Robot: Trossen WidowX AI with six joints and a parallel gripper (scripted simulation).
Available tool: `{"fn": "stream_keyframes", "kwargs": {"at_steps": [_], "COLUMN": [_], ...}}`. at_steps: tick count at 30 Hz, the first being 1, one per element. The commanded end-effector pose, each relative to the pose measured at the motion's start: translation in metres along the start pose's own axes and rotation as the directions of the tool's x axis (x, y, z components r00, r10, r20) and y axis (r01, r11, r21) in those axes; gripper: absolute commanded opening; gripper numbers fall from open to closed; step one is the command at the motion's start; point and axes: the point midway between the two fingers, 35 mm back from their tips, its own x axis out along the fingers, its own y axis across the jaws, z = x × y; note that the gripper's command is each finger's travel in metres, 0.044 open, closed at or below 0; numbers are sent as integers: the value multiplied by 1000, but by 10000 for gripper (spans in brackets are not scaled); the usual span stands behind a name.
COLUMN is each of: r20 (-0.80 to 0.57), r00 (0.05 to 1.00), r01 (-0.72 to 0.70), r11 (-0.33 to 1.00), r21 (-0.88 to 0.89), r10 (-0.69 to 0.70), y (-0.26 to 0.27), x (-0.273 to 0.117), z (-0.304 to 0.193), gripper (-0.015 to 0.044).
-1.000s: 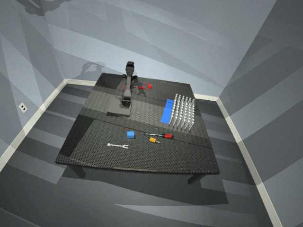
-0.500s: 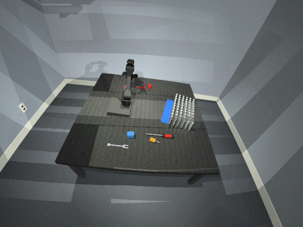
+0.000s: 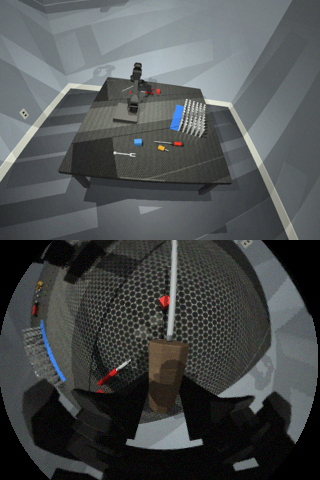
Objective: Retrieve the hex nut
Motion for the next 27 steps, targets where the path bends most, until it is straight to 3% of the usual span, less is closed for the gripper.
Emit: {"fn": "stream_keyframes", "kwargs": {"at_steps": [1, 10, 20, 27], "r20": [1, 2, 3, 3], "r00": [1000, 1000, 1000, 1000], "r01": [3, 3, 1, 0], "r11": [985, 885, 672, 633], "r21": [171, 466, 740, 774], "r10": [-3, -4, -5, -5], "y": [0, -1, -1, -1], "x": [1, 2, 4, 4], "z": [0, 0, -1, -1], "gripper": [0, 0, 0, 0]}}
